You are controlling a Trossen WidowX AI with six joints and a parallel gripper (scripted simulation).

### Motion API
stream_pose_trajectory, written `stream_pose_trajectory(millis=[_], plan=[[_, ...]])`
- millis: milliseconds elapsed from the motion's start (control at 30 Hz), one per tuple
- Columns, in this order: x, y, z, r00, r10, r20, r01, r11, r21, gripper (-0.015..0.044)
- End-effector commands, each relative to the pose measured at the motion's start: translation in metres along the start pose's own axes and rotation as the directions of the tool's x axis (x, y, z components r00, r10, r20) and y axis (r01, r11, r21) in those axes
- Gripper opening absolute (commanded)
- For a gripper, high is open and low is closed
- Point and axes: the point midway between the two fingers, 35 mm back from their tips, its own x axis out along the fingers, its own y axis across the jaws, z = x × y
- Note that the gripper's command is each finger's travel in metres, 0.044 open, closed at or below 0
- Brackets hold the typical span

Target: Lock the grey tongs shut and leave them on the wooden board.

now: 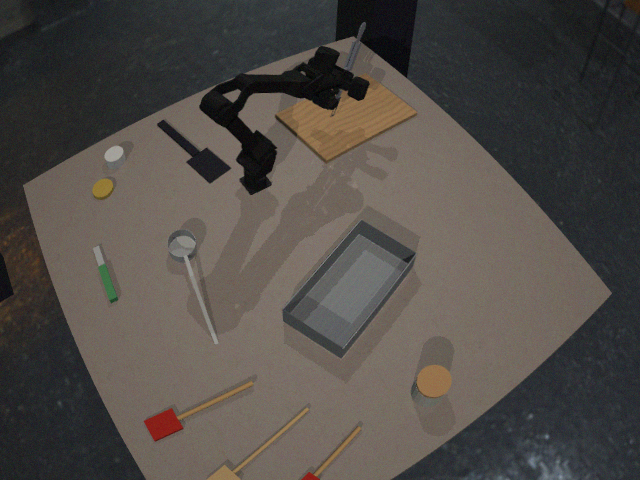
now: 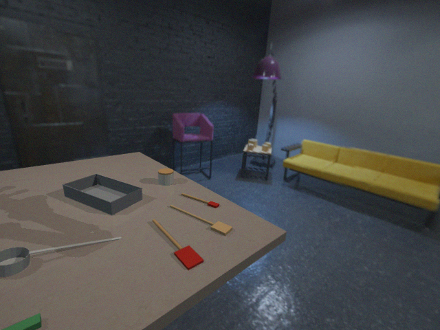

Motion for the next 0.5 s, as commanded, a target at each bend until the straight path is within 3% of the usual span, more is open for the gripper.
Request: stream_pose_trajectory(millis=[0, 467], plan=[[0.005, 0.001, -0.011, 0.999, 0.002, 0.033, -0.002, 1.000, 0.001, -0.0150], [0.023, 0.003, -0.018, 0.973, 0.002, 0.232, -0.005, 1.000, 0.012, -0.0150]])
